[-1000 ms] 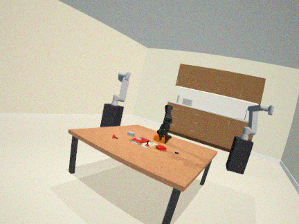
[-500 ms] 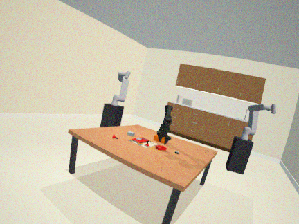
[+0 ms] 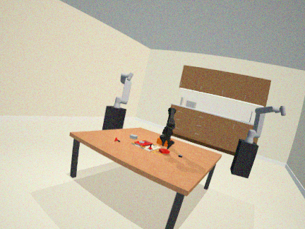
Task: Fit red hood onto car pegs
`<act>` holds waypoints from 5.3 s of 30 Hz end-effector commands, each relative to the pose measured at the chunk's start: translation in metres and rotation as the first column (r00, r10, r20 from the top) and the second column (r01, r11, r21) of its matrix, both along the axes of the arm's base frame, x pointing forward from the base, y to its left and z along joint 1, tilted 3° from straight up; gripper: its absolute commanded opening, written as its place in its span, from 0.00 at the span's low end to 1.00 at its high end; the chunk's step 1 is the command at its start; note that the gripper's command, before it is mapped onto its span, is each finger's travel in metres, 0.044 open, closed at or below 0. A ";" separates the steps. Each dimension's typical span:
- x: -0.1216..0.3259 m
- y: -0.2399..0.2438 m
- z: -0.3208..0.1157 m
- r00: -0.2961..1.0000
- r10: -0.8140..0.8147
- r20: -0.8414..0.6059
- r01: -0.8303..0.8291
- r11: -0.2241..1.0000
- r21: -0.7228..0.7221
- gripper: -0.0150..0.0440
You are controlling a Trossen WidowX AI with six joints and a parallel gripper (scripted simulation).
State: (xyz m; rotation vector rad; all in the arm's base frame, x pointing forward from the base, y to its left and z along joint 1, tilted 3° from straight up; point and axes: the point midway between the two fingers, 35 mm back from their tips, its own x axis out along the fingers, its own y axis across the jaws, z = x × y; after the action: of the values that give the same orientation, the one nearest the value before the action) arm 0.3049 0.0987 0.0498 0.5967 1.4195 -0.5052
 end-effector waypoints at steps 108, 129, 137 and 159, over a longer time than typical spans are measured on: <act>-0.005 -0.002 0.045 1.000 -0.001 -0.004 0.001 1.000 -0.001 0.25; 0.009 -0.045 0.053 0.998 0.062 0.001 -0.062 0.998 -0.013 0.25; 0.015 -0.082 0.052 0.994 0.107 -0.005 -0.107 0.994 -0.025 0.25; 0.017 -0.184 0.054 0.950 0.312 -0.009 -0.312 0.949 -0.048 0.25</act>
State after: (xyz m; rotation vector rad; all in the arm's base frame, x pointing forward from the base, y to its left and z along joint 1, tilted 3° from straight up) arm 0.3235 -0.0730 0.1043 0.3385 1.4573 -0.3064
